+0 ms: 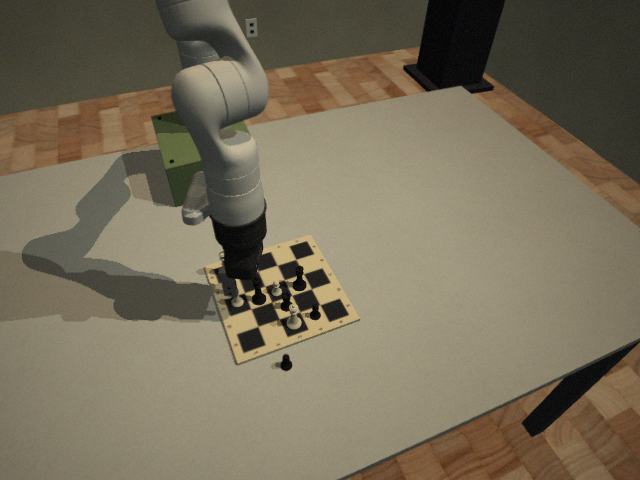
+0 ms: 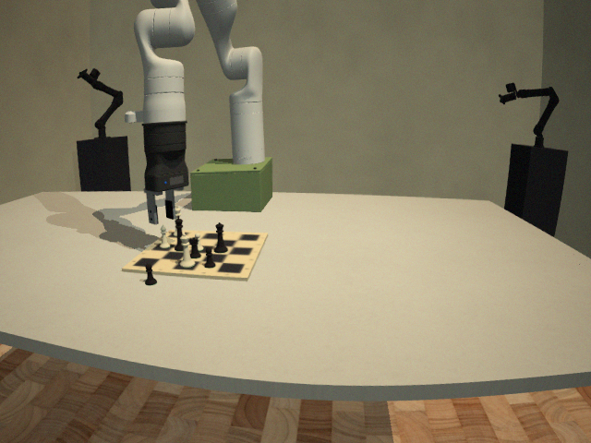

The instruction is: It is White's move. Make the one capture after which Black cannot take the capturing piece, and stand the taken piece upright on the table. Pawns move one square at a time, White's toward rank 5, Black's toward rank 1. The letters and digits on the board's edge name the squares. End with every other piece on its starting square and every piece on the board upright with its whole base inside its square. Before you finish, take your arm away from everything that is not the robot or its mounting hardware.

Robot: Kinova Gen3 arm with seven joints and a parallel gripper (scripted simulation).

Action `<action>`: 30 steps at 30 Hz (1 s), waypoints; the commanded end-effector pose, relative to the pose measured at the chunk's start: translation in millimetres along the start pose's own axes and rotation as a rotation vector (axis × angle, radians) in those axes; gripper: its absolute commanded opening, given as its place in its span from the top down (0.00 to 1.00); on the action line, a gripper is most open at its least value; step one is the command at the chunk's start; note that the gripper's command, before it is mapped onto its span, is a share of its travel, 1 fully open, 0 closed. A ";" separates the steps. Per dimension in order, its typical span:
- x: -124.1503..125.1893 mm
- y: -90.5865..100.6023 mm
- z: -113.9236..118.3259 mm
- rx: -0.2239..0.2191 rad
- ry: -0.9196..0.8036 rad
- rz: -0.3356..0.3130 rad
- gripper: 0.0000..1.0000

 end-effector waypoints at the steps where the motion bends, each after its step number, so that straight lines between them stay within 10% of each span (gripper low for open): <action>1: -0.3 0.6 -0.5 0.002 0.000 -0.001 0.27; 30: -0.3 -5.4 -0.5 0.002 0.000 -0.001 0.27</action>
Point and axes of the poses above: the point where the finger pads meet when closed, its own y axis back along the fingers, its own z axis across the jaws, x = y × z, the point moved 5 cm from there along y, back along the fingers, and after that the axes turned 2 degrees about -y, right-handed, at the moved point
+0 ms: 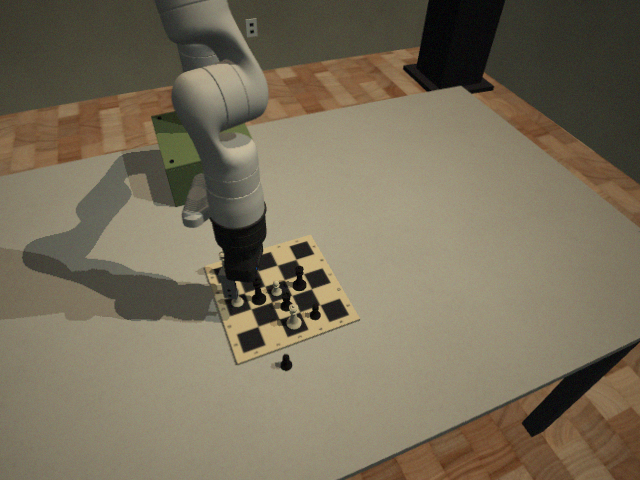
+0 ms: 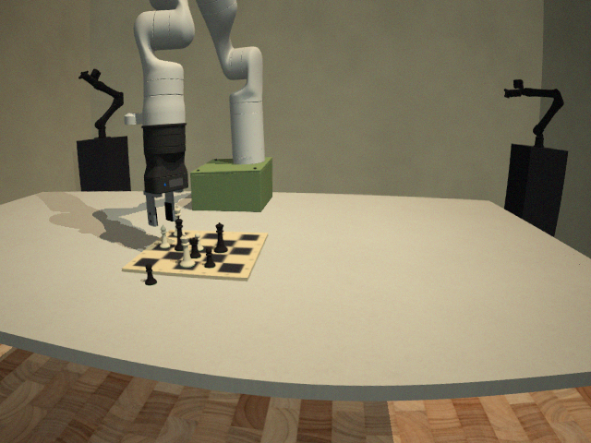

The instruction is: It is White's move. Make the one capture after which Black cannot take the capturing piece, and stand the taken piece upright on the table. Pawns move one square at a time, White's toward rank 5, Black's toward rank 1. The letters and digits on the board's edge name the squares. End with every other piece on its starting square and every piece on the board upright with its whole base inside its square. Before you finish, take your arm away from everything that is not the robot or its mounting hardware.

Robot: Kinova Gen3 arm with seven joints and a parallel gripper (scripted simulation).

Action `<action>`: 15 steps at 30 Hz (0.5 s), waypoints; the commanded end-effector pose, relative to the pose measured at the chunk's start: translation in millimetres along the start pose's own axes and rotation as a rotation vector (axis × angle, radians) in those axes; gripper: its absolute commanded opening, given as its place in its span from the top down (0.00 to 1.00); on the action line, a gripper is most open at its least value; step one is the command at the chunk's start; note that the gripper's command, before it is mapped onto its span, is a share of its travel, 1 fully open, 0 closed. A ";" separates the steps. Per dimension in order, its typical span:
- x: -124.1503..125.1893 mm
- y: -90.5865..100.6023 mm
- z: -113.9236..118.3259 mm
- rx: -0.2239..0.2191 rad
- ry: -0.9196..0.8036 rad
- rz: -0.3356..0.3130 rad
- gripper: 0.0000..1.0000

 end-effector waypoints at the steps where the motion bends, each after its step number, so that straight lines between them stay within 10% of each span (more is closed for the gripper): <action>1: -0.2 -1.8 0.9 -0.003 0.001 0.001 0.27; 15: -0.2 -30.1 1.0 -0.003 0.001 0.001 0.27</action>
Point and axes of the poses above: the point where the finger pads meet when closed, its own y axis back along the fingers, its own z axis across the jaws, x = y × z, the point moved 5 cm from there along y, back along the fingers, and after that the axes turned 2 degrees about -y, right-handed, at the moved point
